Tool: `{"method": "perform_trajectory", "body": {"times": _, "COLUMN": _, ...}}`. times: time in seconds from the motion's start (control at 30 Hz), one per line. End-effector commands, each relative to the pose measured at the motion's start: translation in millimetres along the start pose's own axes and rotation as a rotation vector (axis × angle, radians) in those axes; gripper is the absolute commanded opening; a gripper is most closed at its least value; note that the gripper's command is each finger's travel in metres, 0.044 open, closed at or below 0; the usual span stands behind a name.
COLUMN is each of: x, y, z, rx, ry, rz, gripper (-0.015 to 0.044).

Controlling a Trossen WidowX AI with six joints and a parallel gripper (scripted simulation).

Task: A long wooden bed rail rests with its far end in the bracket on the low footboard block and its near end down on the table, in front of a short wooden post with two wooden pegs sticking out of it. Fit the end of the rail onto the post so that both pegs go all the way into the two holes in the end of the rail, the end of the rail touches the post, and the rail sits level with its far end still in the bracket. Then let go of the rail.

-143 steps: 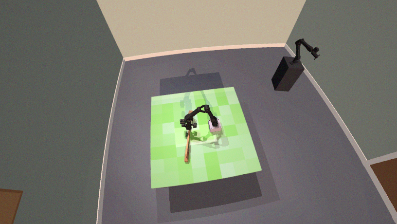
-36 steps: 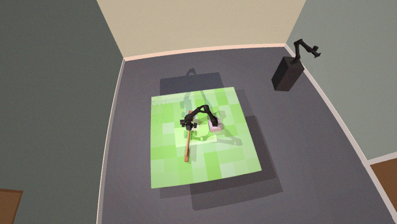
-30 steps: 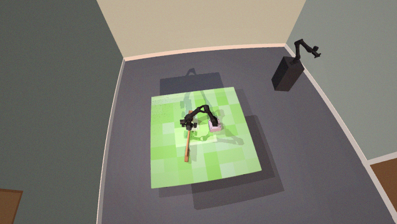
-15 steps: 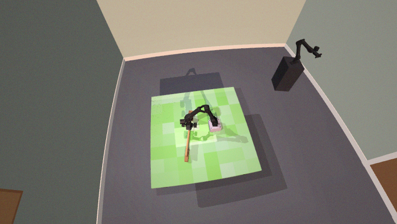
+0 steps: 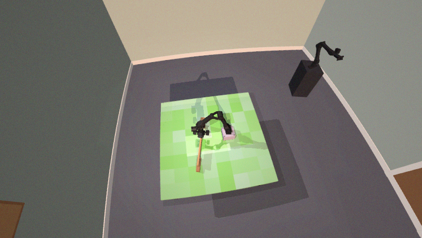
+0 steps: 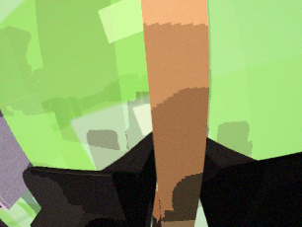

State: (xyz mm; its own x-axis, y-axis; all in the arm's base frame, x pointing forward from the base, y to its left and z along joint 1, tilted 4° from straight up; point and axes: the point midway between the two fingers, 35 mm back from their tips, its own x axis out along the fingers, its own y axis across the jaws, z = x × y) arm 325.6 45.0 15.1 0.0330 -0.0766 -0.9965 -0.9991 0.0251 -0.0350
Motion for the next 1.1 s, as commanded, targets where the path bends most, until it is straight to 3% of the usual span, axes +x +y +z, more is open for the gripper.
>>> {"method": "perform_trajectory", "body": {"times": 0.0, "x": -2.6, "y": -2.9, "z": 1.2, "rx": 0.002, "ry": -0.007, "rz": -0.012, "gripper": 0.0000}}
{"method": "perform_trajectory", "body": {"times": 1.07, "x": 0.2, "y": -0.2, "z": 1.3, "rx": 0.002, "ry": -0.007, "rz": -0.012, "gripper": 0.0000}}
